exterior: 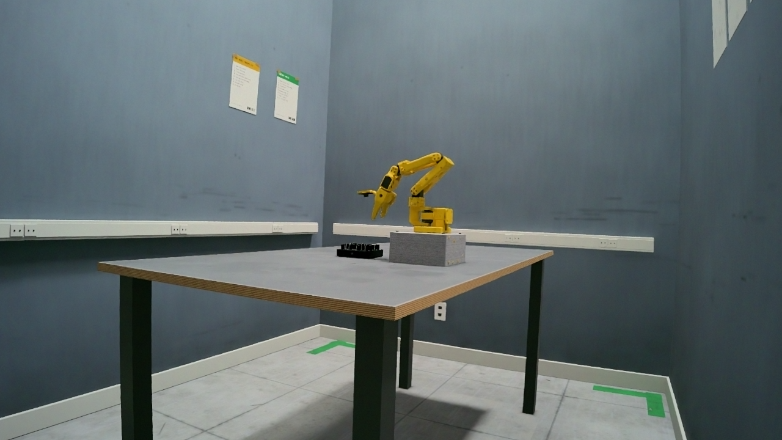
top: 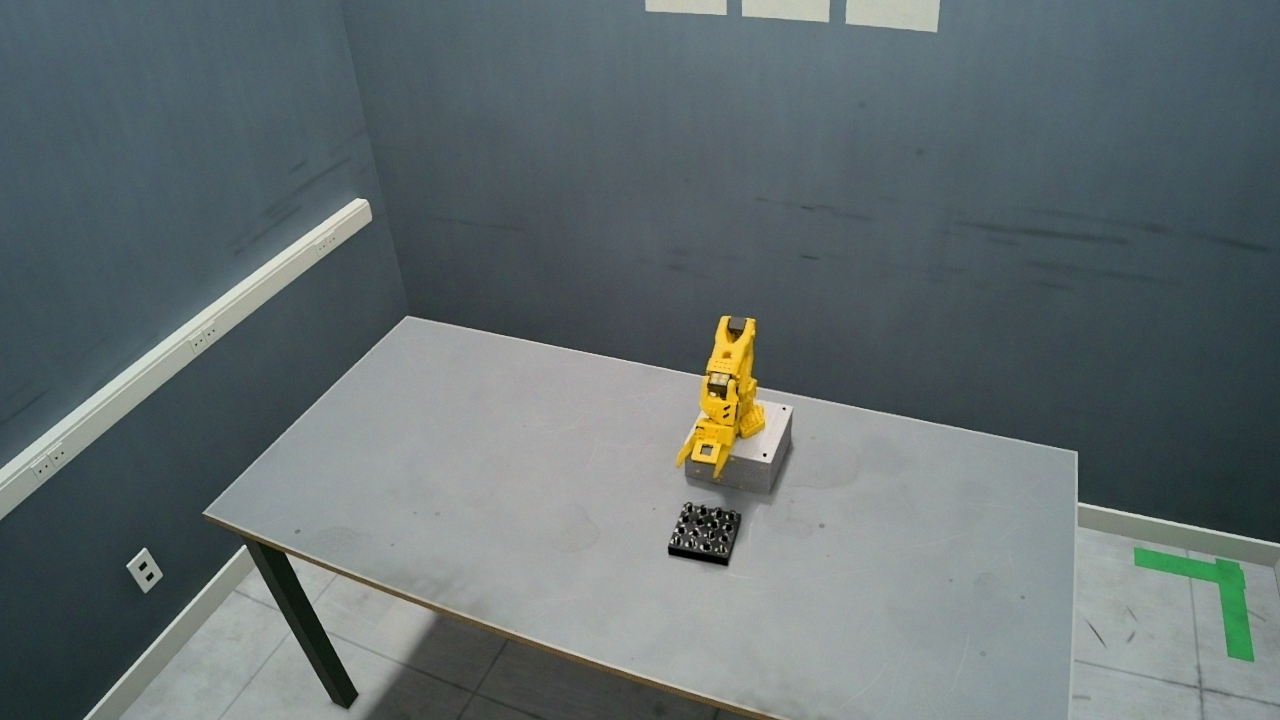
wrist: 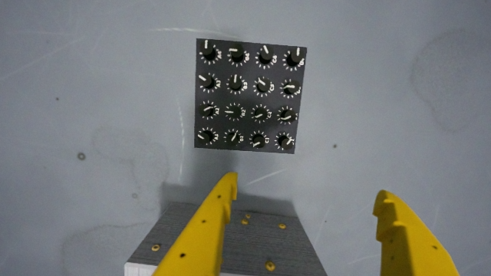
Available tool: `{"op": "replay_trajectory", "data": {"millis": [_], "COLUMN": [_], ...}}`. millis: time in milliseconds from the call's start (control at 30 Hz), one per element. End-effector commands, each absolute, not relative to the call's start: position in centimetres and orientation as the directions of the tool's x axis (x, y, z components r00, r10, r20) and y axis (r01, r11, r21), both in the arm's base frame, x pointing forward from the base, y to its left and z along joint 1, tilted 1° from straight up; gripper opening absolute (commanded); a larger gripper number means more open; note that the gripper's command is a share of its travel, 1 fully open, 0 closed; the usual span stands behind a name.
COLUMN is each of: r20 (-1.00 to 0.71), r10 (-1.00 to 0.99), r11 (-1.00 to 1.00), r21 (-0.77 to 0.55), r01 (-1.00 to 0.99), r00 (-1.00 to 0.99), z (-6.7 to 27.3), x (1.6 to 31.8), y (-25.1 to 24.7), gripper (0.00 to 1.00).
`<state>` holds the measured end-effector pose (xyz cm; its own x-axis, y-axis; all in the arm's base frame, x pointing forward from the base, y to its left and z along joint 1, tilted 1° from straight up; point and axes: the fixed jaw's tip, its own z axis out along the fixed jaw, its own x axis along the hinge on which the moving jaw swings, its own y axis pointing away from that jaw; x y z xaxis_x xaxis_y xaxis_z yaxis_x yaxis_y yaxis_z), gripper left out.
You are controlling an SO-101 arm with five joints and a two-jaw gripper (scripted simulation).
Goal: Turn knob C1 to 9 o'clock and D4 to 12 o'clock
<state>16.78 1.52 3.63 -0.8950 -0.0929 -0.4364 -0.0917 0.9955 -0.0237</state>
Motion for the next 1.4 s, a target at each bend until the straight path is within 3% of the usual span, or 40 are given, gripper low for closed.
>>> {"op": "replay_trajectory", "data": {"millis": [0,1367], "r20": [-0.425,-0.410], "r10": [-0.078,-0.064], "r11": [0.997,0.998], "r21": [-0.019,-0.016], "r01": [-0.077,-0.063], "r00": [-0.902,-0.910], "z": [3.42,3.18], "x": [16.49,16.18], "y": [1.37,1.22], "gripper": [0.40,0.40]}}
